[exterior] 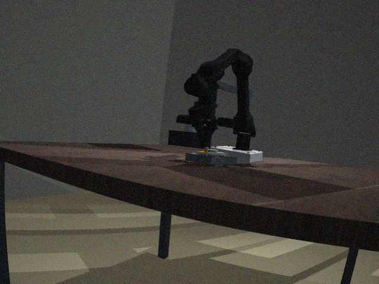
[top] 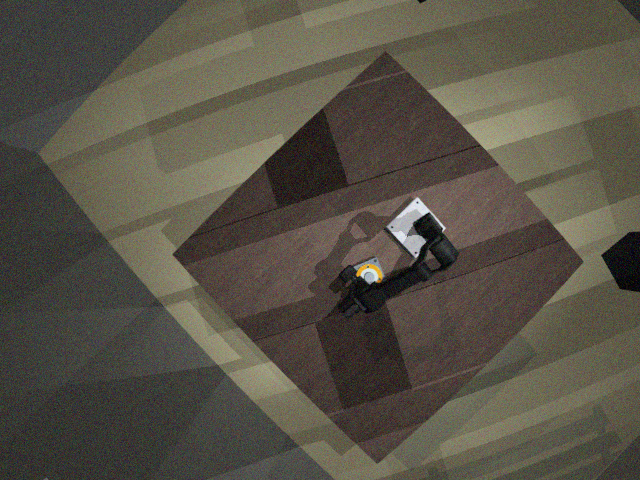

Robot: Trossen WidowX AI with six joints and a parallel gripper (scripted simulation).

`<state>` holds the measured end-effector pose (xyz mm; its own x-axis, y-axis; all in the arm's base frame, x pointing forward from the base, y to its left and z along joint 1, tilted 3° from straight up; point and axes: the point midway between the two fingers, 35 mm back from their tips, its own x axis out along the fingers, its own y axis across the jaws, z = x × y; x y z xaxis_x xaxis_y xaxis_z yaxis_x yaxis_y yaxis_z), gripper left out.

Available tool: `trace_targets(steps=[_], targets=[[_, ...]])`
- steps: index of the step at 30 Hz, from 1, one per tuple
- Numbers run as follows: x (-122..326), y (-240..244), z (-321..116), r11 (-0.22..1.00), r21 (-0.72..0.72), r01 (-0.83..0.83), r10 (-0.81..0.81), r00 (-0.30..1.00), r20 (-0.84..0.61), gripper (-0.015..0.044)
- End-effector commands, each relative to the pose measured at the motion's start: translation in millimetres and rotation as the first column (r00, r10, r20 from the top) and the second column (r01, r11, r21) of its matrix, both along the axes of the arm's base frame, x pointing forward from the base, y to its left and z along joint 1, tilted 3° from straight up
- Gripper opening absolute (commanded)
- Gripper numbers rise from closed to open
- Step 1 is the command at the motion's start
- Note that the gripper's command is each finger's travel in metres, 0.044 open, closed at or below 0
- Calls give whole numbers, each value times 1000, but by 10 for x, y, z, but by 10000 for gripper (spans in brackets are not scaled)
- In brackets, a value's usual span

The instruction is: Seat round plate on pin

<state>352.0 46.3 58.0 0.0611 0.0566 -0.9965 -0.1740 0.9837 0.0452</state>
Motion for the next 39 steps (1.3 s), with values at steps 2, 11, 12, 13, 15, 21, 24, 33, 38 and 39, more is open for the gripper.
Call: trace_targets(steps=[2,11,12,13,15,21,24,33,38,39], targets=[[-12,66,-37,1000,-1,2,-2,1000,-14,0],[-37,181,-30,1000,0,2,-2,1000,-14,0],[-42,194,-28,1000,0,2,-2,1000,-14,0],[-47,207,-26,1000,0,2,-2,1000,-14,0],[-61,235,-23,1000,0,2,-2,1000,-14,0],[-108,316,-21,1000,1,2,-2,1000,-15,0],[-139,355,-17,1000,1,2,-2,1000,-15,0],[-227,441,-8,1000,2,2,-2,1000,-15,0],[-260,462,-6,1000,2,2,-2,1000,-16,0],[-267,466,-6,1000,2,2,-2,1000,-16,0]])
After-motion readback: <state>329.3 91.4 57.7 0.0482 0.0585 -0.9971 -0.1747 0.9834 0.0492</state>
